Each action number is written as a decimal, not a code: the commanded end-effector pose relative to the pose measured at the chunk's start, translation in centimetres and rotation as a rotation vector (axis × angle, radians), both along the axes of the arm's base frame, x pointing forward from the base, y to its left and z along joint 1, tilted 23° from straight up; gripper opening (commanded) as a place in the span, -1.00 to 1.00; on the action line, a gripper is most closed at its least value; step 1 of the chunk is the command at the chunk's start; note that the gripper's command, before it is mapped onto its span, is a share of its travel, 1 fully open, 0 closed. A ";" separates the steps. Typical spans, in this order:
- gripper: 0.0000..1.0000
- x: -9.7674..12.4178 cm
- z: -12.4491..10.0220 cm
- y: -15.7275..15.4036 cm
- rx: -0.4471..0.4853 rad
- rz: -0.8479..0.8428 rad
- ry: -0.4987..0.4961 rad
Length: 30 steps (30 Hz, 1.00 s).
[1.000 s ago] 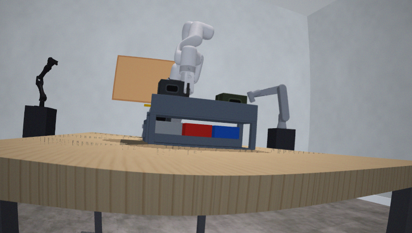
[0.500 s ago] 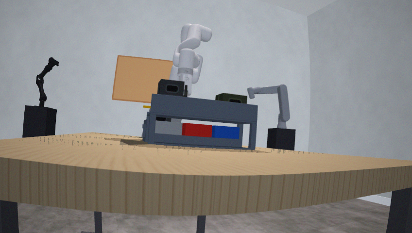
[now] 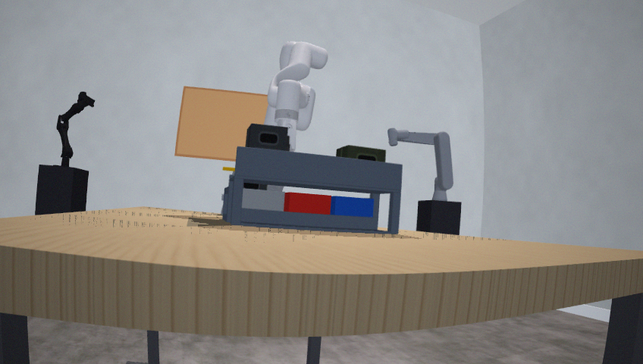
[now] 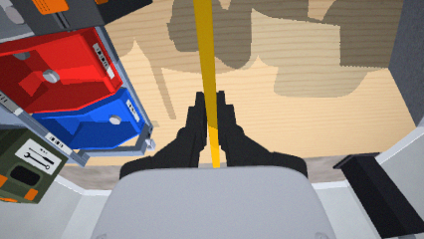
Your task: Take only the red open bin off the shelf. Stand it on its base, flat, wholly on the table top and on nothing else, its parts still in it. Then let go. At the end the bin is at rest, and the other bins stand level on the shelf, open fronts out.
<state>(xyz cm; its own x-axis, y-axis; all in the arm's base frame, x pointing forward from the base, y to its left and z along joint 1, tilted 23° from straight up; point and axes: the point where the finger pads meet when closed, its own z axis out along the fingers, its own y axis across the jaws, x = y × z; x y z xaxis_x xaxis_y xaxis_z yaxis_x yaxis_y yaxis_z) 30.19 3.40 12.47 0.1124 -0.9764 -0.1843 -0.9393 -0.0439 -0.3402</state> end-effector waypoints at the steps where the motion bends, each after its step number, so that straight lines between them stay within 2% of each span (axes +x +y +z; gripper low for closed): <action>1: -1.00 -0.4 0.5 -0.1 -0.001 -0.002 -0.012; 9: -1.00 -0.4 0.5 -0.1 -0.001 -0.002 -0.012; 14: -1.00 -5.4 -1.5 -0.3 -0.001 -0.001 -0.011; 30: -1.00 -5.9 -1.6 -0.3 -0.001 -0.001 -0.011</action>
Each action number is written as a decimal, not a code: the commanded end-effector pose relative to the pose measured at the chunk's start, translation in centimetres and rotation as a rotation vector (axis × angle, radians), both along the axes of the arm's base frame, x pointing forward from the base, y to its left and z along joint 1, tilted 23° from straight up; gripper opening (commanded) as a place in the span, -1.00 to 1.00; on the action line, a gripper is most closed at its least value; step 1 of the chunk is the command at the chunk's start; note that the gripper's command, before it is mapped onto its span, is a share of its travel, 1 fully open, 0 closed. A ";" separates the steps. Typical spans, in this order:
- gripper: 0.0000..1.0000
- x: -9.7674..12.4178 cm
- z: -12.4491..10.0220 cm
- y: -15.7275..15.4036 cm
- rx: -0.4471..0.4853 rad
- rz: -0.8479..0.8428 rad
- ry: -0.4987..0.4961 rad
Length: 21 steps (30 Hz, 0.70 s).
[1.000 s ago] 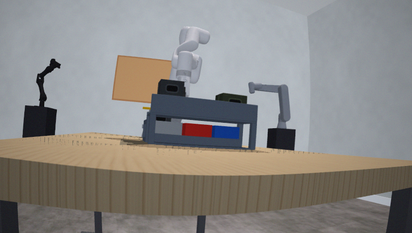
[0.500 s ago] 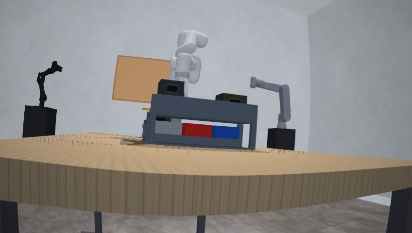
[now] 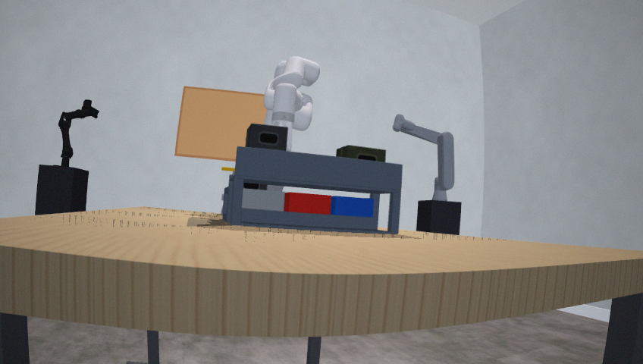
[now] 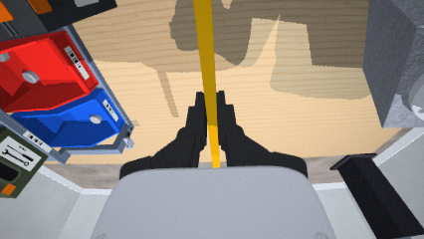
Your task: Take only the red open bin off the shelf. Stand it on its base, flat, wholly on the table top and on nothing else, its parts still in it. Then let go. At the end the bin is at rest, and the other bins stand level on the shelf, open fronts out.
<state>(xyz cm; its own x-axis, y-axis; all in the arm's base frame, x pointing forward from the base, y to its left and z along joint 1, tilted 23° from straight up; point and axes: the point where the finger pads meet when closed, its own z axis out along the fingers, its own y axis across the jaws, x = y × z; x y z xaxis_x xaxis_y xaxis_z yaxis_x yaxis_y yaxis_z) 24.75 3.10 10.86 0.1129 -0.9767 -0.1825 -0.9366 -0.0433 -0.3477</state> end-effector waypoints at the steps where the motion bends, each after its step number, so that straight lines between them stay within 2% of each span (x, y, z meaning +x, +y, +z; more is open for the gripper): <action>1: -1.00 -0.6 0.0 0.0 0.000 0.000 -0.003; 21: -1.00 -0.1 0.2 0.0 0.000 0.000 -0.003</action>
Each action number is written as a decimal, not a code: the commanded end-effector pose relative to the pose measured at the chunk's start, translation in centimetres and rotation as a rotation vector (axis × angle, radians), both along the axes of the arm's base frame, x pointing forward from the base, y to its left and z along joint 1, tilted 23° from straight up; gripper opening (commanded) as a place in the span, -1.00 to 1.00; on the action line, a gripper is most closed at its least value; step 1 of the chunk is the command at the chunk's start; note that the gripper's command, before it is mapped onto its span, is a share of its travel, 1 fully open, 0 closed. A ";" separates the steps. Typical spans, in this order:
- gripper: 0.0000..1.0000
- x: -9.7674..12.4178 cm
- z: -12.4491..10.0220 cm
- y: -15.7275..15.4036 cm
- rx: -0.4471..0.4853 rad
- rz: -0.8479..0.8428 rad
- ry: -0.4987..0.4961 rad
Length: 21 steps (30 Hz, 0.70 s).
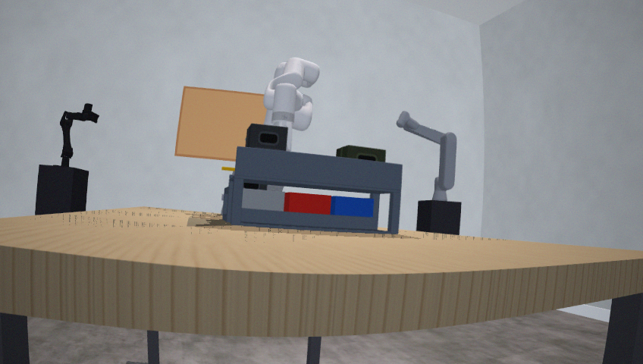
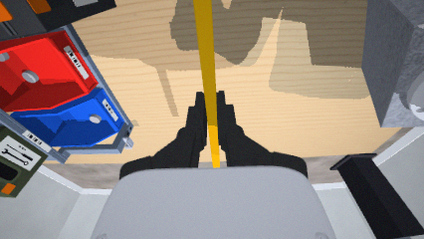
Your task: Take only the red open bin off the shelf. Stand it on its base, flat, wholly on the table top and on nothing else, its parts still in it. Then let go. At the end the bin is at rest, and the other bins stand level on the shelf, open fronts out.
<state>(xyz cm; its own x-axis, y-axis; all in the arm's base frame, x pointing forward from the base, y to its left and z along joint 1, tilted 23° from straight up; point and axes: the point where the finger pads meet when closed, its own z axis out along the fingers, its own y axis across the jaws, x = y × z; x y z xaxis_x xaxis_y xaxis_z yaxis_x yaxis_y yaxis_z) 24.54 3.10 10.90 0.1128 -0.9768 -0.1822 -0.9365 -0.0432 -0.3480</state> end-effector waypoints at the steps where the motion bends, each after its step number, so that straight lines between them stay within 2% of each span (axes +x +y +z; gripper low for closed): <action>1: -1.00 0.1 0.1 0.0 0.000 0.000 -0.003; 21: -1.00 0.6 0.3 0.0 0.000 0.000 -0.003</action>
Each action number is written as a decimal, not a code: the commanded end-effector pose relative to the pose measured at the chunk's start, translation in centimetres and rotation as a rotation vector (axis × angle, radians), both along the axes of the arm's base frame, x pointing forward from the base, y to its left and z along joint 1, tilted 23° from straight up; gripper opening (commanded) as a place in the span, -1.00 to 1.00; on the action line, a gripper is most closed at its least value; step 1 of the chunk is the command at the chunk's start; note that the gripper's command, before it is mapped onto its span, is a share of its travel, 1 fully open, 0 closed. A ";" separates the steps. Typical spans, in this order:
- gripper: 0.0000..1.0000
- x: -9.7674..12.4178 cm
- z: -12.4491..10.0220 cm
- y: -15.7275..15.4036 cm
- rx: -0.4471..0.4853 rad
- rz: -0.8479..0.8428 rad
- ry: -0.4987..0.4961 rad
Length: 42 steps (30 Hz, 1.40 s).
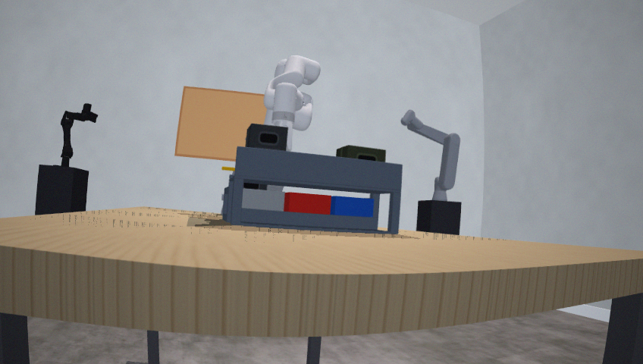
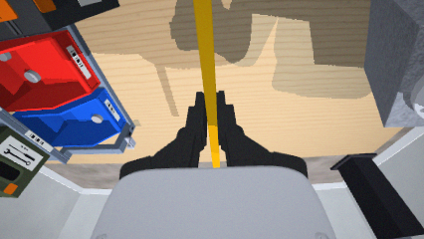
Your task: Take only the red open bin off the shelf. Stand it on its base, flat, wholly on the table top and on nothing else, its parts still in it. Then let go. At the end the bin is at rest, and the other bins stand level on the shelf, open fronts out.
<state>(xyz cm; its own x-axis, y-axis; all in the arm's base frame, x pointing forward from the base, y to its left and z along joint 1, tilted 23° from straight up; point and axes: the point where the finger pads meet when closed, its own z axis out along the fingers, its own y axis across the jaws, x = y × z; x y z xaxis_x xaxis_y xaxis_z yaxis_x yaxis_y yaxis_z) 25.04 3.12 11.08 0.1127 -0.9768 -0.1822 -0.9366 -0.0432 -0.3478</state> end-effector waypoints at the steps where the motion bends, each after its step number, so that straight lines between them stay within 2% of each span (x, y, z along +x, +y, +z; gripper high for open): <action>1: -1.00 0.1 0.1 0.0 0.000 0.000 -0.003; 22: -1.00 0.4 0.2 0.0 0.000 0.000 -0.003; 27: -1.00 1.1 -1.6 0.4 0.000 0.000 -0.003; 39: -1.00 1.1 -1.6 0.4 0.000 0.000 -0.003; 40: -1.00 0.7 -0.5 0.2 -0.001 -0.001 -0.006; 42: -1.00 1.0 -1.2 0.3 0.000 -0.001 -0.005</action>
